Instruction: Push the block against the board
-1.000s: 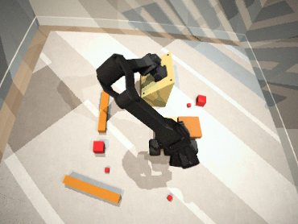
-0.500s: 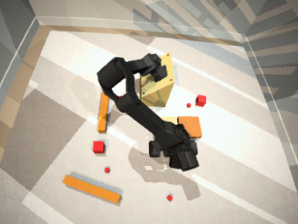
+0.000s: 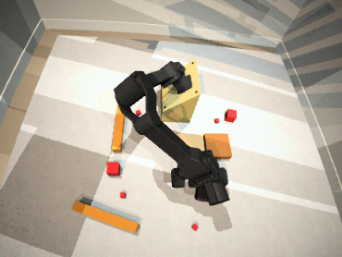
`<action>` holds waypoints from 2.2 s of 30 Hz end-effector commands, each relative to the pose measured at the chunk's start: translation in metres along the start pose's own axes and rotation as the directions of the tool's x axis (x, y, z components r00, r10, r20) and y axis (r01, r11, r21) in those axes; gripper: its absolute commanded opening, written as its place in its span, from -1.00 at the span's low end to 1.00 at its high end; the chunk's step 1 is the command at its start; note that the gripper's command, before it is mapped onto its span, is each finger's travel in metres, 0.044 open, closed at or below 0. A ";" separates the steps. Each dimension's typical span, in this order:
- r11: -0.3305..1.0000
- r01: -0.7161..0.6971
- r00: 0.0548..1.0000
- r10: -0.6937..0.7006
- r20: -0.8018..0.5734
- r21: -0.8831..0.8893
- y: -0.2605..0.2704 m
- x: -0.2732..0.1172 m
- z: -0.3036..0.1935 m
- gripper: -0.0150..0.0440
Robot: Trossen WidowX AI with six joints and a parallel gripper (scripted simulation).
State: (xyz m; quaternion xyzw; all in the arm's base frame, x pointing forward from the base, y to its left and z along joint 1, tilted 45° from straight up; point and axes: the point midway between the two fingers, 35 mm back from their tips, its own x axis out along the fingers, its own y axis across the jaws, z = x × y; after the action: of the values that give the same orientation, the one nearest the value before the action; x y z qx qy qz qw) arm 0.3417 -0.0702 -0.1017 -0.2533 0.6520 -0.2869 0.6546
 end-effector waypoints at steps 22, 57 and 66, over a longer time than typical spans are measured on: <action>0.999 -0.003 1.000 0.004 0.013 -0.050 0.012 -0.054 0.012 -0.49; 0.467 0.003 0.999 0.039 0.024 -0.884 0.157 -0.066 -0.093 -0.49; 0.253 0.010 0.999 0.029 0.018 -0.967 0.175 -0.063 -0.120 -0.49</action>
State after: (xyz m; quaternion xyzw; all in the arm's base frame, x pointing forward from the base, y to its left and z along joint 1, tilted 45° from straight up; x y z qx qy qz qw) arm 0.2447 0.1035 -0.1753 -0.5859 0.6832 0.1505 0.4091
